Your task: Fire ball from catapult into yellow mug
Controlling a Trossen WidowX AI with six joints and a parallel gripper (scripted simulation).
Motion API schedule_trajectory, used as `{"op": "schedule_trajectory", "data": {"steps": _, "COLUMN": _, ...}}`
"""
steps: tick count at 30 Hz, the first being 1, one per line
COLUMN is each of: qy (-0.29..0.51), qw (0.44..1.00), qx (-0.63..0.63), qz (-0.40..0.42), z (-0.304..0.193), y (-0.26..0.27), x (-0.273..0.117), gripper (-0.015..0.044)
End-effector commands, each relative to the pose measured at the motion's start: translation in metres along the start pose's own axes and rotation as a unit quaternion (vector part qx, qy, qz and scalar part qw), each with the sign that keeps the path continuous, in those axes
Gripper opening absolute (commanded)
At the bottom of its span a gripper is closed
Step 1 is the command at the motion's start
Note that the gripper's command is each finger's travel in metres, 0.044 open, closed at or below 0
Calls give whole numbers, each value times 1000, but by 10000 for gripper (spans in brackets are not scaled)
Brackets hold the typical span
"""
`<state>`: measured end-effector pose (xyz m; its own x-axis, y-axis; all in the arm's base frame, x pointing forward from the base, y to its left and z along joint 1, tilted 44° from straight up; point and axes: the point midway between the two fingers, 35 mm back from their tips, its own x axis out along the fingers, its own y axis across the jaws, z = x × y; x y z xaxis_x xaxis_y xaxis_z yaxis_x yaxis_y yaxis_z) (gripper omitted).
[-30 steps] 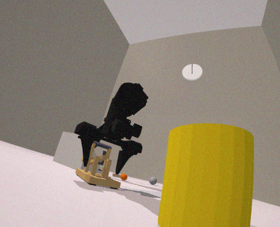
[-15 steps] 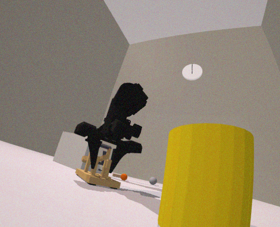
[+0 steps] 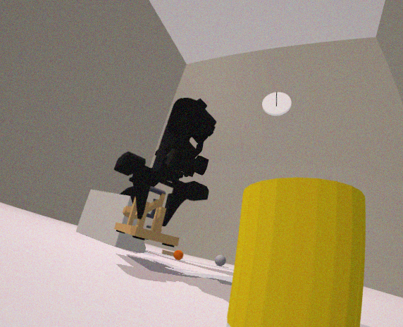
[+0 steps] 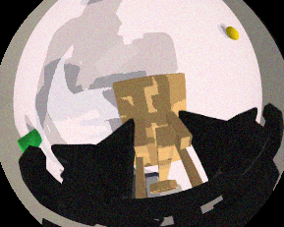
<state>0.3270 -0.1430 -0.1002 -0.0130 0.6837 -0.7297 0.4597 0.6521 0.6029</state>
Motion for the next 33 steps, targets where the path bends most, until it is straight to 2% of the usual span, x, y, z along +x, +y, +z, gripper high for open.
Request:
{"op": "schedule_trajectory", "data": {"steps": 1, "qy": -1, "qw": 1000, "qx": -1, "qz": -1, "z": 1, "y": 0, "x": 1, "gripper": 0}}
{"op": "schedule_trajectory", "data": {"steps": 31, "qy": 6, "qw": 1000, "qx": -2, "qz": -1, "z": -1, "y": 0, "x": 42, "gripper": 0}}
{"op": "schedule_trajectory", "data": {"steps": 33, "qy": 6, "qw": 1000, "qx": -2, "qz": -1, "z": -1, "y": 0, "x": 42, "gripper": 52}}
